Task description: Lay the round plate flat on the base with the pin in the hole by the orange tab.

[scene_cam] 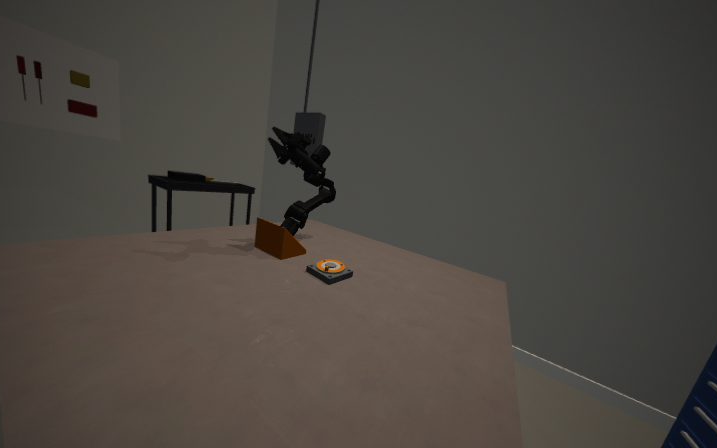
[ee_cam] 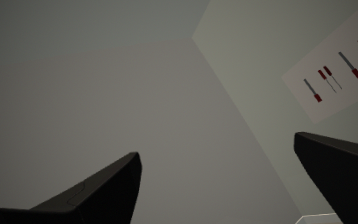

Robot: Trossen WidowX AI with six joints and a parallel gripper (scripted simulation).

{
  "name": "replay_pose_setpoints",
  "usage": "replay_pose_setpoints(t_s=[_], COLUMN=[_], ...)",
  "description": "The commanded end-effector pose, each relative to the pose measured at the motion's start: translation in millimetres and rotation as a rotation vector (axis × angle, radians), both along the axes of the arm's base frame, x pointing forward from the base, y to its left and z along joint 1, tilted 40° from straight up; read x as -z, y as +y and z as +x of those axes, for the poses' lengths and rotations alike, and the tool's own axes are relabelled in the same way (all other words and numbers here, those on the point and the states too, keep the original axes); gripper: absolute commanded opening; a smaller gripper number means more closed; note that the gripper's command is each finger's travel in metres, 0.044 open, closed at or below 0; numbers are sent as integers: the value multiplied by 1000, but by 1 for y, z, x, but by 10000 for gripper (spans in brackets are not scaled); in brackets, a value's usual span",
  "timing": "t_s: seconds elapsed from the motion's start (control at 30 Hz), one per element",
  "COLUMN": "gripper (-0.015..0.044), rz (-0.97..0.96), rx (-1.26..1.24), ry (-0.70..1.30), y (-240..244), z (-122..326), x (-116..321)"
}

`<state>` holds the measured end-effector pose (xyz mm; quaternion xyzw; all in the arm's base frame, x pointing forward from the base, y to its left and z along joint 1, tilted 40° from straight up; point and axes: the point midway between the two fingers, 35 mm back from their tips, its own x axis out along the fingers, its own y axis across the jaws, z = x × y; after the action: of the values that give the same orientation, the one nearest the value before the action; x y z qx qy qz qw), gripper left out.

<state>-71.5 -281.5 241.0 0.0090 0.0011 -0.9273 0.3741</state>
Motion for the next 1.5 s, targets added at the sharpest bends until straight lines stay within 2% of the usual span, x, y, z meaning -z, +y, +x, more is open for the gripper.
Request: replay_pose_setpoints(t_s=[0.0, 0.07, 0.2, 0.3, 0.47, 0.6, 0.77, 0.83, 0.97, 1.03, 1.3, 1.47], gripper=[374, 321, 216, 138, 6, 0, 0, 0, 0, 0, 0, 0], rz=[18, 158, 545, 687, 1095, 1288, 1678, 1728, 1994, 2035, 2035, 2034], rx=[-16, -149, -536, -685, -1133, -1350, -1780, -1831, -2085, -2119, -2120, -2120], ry=[6, 54, 172, 209, 274, 273, 170, 143, -81, -133, -133, -133], y=[-3, -24, -60, -62, -34, -4, 79, 91, 157, 168, 166, 180], z=[3, 26, 101, 130, 208, 239, 287, 291, 309, 312, 321, 325], x=[2, 17, 74, 98, 170, 199, 236, 239, 239, 237, 238, 256])
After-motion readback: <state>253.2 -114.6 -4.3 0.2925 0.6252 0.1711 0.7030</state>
